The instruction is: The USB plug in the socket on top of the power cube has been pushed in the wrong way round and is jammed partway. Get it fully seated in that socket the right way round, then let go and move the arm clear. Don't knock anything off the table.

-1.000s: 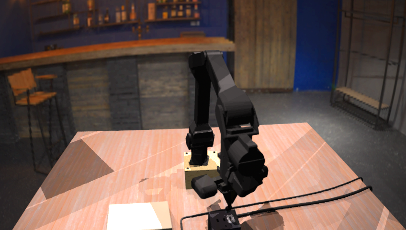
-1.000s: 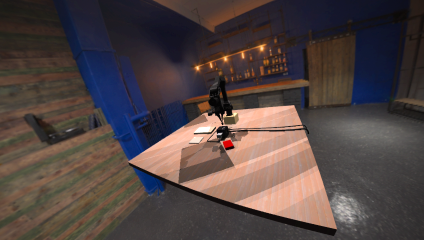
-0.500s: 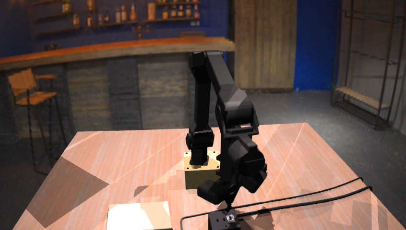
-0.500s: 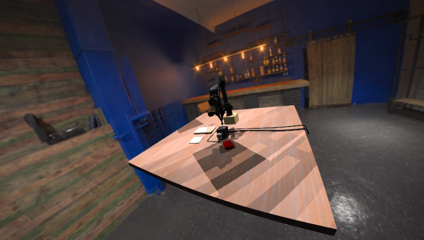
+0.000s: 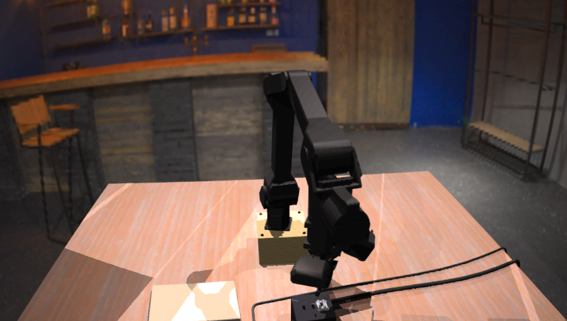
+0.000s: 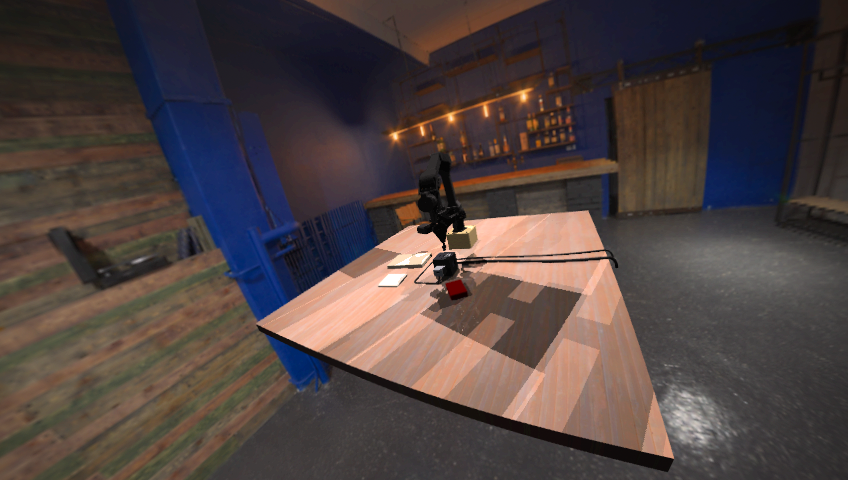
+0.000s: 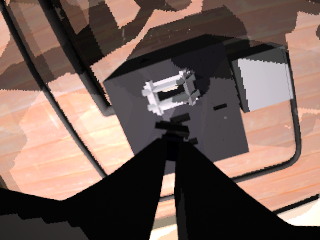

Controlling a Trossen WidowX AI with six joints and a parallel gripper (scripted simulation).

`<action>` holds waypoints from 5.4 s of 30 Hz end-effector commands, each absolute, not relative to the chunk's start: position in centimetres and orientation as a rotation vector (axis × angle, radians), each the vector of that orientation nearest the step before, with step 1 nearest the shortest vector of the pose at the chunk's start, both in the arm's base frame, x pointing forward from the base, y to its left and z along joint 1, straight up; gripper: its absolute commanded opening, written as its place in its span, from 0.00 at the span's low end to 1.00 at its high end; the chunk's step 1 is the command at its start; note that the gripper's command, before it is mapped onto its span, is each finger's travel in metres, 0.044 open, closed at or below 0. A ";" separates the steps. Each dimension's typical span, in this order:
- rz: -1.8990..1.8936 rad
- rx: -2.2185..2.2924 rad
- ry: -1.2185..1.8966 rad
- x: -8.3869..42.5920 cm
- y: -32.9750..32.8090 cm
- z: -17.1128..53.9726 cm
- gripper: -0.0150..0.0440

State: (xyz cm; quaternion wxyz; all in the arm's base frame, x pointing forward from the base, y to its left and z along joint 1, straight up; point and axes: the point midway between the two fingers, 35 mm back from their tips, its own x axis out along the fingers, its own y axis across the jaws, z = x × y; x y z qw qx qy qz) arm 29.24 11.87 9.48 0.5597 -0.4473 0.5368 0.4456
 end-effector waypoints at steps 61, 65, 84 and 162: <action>1.383 -1.365 1.036 29.2 12.0 9.1 0.25; 1.385 -1.362 1.033 29.2 12.1 9.1 0.25; 1.394 -1.352 1.022 29.3 12.2 8.8 0.25; 1.423 -1.319 0.989 29.3 12.5 7.9 0.25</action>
